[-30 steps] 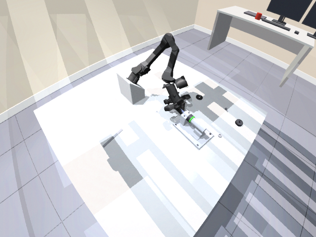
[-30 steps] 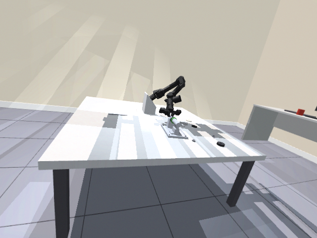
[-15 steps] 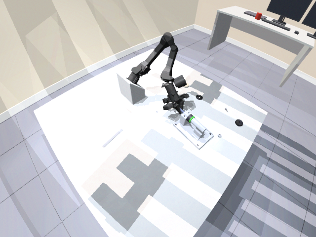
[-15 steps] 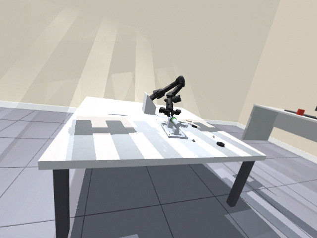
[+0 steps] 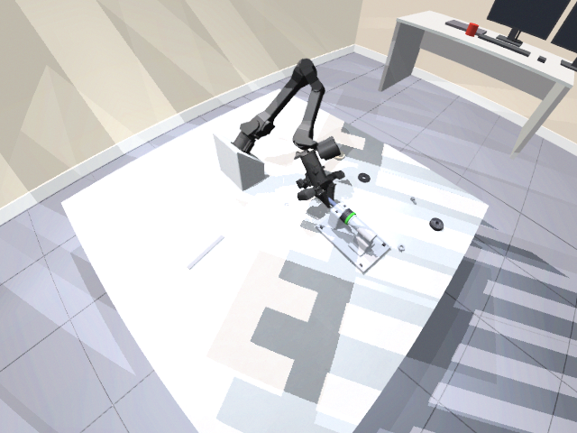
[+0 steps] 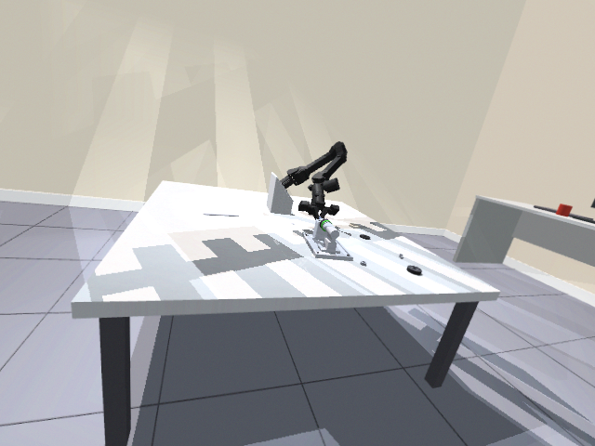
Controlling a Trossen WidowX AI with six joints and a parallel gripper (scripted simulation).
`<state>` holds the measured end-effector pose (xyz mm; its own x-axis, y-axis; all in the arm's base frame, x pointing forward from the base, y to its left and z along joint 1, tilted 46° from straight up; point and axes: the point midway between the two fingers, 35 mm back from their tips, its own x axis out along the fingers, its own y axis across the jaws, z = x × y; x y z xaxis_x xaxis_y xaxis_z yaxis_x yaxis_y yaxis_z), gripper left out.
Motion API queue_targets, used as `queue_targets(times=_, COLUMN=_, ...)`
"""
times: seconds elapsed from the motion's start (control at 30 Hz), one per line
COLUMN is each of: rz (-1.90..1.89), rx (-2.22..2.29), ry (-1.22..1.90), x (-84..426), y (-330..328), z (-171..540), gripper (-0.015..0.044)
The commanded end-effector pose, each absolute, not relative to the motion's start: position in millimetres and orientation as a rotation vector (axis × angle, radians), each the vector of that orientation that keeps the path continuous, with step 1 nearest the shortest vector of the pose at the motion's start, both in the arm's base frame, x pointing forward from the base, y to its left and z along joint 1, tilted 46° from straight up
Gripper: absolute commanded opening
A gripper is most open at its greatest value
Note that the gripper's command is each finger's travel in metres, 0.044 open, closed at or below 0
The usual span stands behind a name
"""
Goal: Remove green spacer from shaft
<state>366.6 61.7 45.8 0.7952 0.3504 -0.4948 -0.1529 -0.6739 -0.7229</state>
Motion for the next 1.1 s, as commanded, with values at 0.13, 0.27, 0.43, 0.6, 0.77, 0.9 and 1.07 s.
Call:
queue_targets(times=0.13, rz=0.796, rx=-2.171, ry=-0.146, x=365.1, y=62.2, z=46.2, gripper=0.0)
queue_targets(times=0.27, rz=0.796, rx=-2.171, ry=-0.146, x=364.6, y=62.3, z=46.2, gripper=0.0)
queue_targets(times=0.43, rz=0.796, rx=-2.17, ry=-0.146, x=364.0, y=62.5, z=46.2, gripper=0.0)
queue_targets(times=0.6, rz=0.796, rx=-2.17, ry=-0.146, x=363.3, y=62.6, z=46.2, gripper=0.0)
queue_targets(times=0.77, rz=0.796, rx=-2.17, ry=-0.146, x=362.7, y=62.7, z=46.2, gripper=0.0)
queue_targets(times=0.9, rz=0.796, rx=-2.17, ry=-0.146, x=362.2, y=62.9, z=46.2, gripper=0.0)
queue_targets(times=1.07, rz=0.796, rx=-2.17, ry=-0.146, x=361.5, y=63.0, z=46.2, gripper=0.0)
